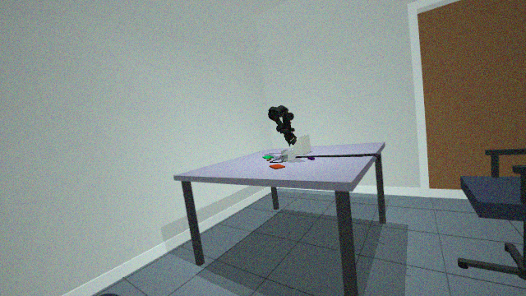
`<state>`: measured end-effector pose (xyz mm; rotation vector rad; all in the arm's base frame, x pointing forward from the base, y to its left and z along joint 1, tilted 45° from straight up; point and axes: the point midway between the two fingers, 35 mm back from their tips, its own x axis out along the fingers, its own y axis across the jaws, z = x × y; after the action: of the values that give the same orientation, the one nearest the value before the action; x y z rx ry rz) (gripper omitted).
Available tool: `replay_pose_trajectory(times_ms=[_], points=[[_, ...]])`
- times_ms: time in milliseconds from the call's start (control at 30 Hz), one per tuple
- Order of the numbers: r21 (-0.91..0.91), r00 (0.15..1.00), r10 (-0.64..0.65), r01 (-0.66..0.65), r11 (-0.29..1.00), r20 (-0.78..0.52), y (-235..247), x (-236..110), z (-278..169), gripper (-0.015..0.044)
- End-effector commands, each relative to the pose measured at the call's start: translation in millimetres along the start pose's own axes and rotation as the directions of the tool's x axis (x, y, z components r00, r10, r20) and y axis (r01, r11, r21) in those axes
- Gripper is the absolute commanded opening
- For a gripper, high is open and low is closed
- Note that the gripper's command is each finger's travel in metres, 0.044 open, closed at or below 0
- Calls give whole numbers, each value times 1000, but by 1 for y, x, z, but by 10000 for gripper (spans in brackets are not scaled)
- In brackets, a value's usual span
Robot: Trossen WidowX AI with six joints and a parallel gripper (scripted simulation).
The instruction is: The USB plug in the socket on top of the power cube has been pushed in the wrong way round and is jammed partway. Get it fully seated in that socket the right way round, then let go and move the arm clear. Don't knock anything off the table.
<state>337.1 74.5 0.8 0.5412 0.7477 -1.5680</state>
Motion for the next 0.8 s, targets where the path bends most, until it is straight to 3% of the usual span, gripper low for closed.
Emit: replay_pose_trajectory(times_ms=[0, 767], points=[[91, 1000, -1, 1, 996, 0, 0, 0, 0, 0], [156, 1000, 0, 0, 988, 1, 0, 1, 0, 0]])
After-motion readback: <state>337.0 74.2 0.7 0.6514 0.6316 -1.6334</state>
